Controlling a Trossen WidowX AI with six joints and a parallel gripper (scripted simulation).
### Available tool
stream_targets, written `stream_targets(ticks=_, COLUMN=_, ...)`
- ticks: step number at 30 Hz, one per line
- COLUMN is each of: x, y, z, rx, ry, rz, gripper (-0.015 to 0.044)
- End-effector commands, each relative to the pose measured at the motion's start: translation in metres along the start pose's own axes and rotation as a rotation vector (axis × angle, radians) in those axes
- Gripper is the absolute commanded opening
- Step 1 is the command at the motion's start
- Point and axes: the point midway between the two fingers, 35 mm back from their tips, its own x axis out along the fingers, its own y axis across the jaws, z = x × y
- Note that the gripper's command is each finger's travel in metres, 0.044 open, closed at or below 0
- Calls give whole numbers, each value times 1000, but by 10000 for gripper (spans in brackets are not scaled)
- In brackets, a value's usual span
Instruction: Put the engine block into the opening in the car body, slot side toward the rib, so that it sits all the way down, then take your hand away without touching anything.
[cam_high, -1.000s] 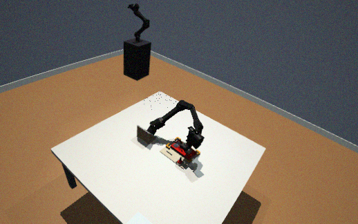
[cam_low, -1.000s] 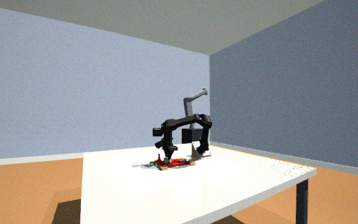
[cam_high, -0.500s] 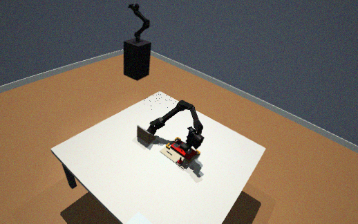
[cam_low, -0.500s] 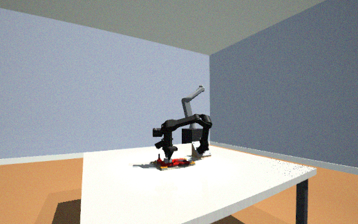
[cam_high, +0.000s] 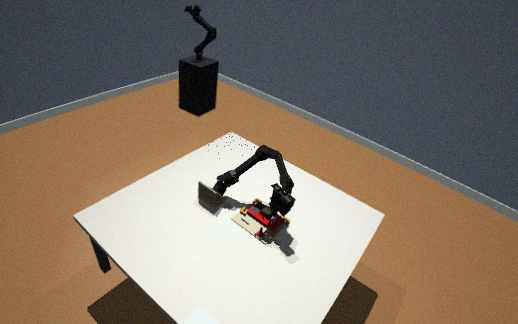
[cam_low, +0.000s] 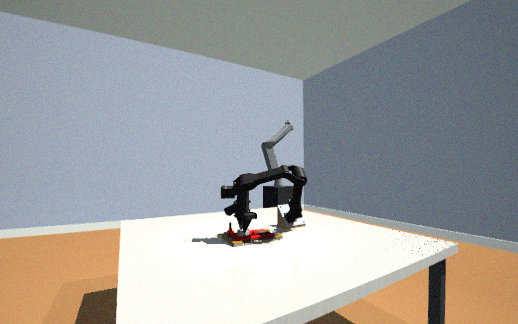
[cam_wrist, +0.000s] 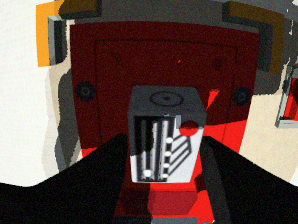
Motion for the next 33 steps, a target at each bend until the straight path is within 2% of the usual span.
stream_targets(ticks=1, x=0, y=0, z=0, rx=0, ry=0, rz=0, gripper=264)
stream_targets(ticks=8, x=0, y=0, z=0, rx=0, ry=0, rz=0, gripper=440)
stream_targets(ticks=19, x=0, y=0, z=0, rx=0, ry=0, rz=0, gripper=440)
stream_targets(ticks=22, x=-14, y=-1, z=-1, rx=5, ry=0, rz=3, gripper=440)
stream_targets(ticks=27, x=-14, y=-1, z=-1, rx=5, ry=0, rz=3, gripper=440)
stream_targets(ticks=33, x=-14, y=-1, z=-1, rx=5, ry=0, rz=3, gripper=282)
